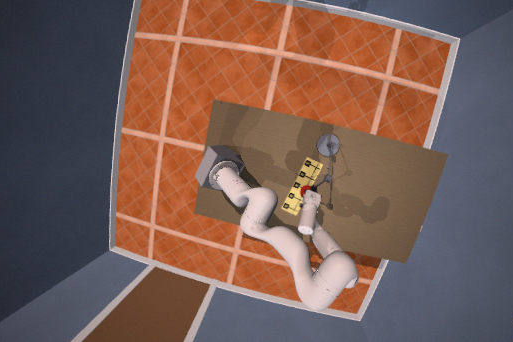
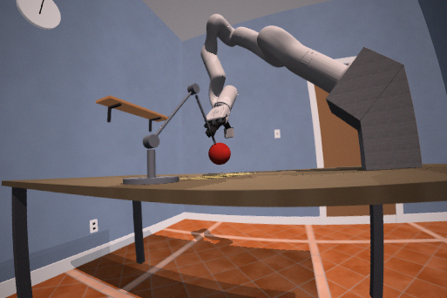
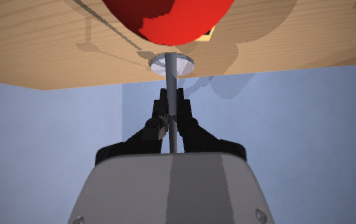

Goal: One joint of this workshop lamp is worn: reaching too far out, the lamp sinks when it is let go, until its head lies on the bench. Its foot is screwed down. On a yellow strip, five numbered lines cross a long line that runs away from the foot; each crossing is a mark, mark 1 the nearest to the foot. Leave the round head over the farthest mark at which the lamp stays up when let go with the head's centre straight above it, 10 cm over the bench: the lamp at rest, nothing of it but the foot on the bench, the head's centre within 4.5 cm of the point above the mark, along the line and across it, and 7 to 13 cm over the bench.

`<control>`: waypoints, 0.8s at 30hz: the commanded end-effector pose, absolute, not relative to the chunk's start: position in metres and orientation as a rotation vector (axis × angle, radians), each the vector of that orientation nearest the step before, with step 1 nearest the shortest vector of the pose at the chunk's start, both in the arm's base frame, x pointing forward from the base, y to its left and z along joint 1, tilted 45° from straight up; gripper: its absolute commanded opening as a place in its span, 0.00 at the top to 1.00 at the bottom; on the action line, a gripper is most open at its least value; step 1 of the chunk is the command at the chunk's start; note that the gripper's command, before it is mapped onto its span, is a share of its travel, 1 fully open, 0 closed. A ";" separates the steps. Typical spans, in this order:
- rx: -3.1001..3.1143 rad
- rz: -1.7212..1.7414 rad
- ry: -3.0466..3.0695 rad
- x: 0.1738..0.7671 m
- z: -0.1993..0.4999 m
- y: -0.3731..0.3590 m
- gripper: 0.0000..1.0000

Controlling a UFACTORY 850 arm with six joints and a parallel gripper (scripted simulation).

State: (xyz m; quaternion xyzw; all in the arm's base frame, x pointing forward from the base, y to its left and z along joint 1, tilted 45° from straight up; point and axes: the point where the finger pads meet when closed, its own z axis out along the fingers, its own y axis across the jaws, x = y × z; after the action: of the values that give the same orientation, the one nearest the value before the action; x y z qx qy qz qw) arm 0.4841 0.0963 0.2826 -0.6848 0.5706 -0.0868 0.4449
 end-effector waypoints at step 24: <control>-1.697 -0.216 1.413 0.484 0.283 0.094 0.00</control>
State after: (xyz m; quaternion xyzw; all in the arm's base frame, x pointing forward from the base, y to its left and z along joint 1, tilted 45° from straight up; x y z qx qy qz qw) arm 0.4844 0.0935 0.2828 -0.6848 0.5706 -0.0868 0.4449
